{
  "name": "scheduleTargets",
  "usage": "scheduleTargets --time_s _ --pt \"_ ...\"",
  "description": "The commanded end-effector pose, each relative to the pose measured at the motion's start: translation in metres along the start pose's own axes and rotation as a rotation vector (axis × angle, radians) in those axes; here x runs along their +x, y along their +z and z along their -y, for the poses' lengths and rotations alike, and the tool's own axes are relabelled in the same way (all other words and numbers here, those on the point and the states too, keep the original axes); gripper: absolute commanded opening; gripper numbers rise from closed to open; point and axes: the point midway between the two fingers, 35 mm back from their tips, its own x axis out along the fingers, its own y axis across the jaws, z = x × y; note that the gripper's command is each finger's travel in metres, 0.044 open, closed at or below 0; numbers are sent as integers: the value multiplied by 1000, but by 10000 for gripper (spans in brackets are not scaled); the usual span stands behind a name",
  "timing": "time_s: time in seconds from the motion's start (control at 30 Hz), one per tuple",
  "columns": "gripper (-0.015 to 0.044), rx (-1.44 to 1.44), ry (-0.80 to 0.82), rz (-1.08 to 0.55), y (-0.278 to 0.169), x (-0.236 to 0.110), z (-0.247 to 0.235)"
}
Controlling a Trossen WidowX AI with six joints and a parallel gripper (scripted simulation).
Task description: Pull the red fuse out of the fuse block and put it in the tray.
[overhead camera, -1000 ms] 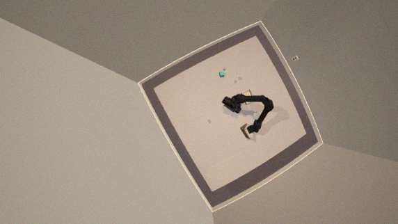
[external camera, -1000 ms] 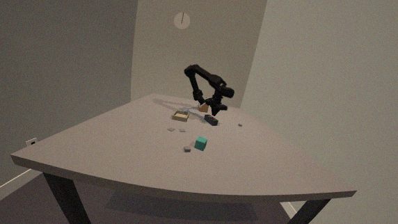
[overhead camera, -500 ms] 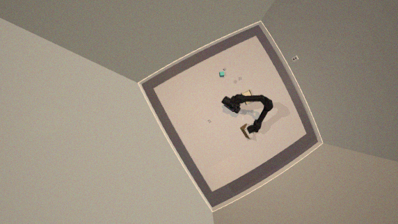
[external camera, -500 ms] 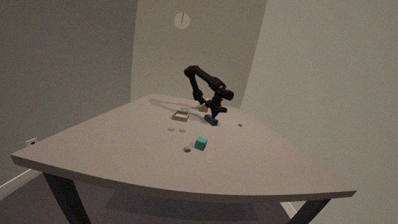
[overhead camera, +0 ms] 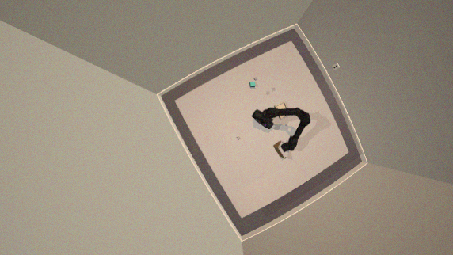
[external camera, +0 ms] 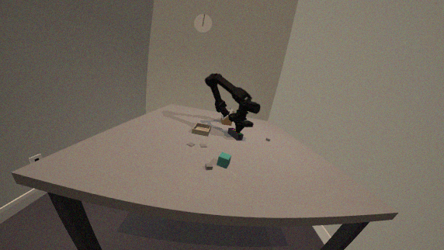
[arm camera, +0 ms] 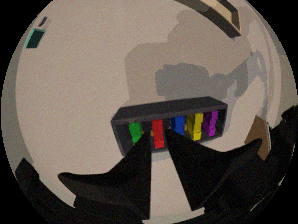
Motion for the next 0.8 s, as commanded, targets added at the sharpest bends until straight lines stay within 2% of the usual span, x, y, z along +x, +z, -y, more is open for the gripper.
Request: scheduleTargets --time_s 0.0,0.1,0.47,0.77 --pt "74 -8 -1 4 0 3 1" --pt "74 -8 -1 4 0 4 1" --pt "1 0 -1 0 0 3 0" --pt "0 -1 -1 0 0 0 0"
